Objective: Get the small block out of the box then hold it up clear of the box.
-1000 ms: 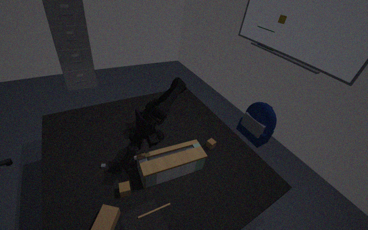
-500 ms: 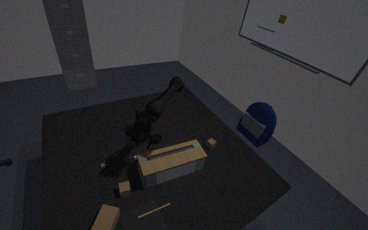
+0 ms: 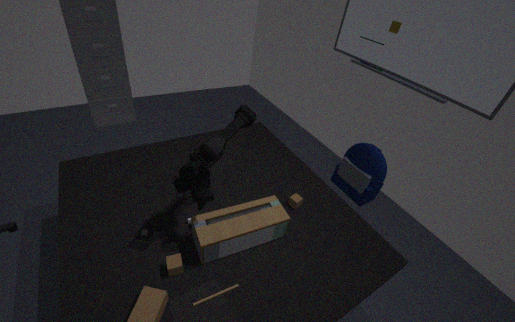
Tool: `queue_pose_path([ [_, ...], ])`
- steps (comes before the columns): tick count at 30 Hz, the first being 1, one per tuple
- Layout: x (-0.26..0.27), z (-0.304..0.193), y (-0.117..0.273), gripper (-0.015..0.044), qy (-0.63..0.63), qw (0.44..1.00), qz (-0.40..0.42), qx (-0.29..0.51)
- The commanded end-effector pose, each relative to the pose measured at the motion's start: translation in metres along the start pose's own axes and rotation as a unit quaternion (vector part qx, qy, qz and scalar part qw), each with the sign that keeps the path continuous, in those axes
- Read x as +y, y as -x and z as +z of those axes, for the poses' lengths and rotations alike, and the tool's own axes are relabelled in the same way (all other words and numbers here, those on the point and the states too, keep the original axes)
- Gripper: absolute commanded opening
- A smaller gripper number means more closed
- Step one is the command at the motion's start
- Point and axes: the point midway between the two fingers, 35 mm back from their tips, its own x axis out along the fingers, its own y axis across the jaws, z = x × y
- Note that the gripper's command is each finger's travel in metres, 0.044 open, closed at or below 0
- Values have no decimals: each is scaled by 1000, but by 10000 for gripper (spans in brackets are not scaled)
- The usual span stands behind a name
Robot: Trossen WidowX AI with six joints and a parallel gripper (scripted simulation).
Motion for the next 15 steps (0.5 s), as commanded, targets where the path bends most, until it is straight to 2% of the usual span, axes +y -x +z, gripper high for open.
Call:
queue_pose_path([
  [1,-12,5,0,285,-444,894,26,50],
  [8,-15,8,2,285,-601,796,27,71],
  [15,-17,10,4,285,-735,672,19,89],
])
